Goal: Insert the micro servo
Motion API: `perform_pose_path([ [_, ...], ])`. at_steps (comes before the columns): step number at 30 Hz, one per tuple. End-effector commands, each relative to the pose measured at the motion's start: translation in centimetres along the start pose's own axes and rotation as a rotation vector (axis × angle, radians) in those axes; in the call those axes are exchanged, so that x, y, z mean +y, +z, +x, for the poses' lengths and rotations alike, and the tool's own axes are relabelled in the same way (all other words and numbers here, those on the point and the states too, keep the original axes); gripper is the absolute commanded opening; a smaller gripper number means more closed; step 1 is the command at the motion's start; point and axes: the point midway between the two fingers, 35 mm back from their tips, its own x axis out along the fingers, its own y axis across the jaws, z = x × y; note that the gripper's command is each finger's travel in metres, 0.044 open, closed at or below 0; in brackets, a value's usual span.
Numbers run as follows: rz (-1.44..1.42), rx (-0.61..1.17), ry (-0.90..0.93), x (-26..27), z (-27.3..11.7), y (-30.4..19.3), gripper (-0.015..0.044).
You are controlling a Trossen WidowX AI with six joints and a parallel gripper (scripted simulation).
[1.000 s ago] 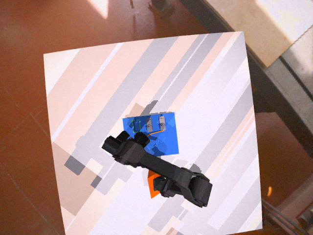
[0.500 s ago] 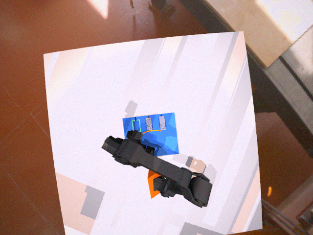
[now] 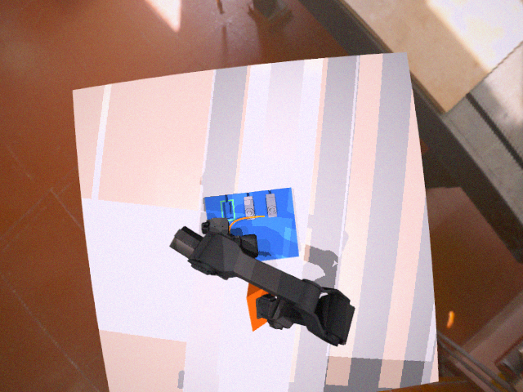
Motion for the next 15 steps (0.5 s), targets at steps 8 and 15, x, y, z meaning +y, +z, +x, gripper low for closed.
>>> perform_pose_path([
  [8, -0.010, -0.003, 0.005, 0.1, -0.1, 3.1, 0.0000],
  [15, -0.009, -0.004, 0.005, 0.1, -0.1, 5.9, 0.0000],
])
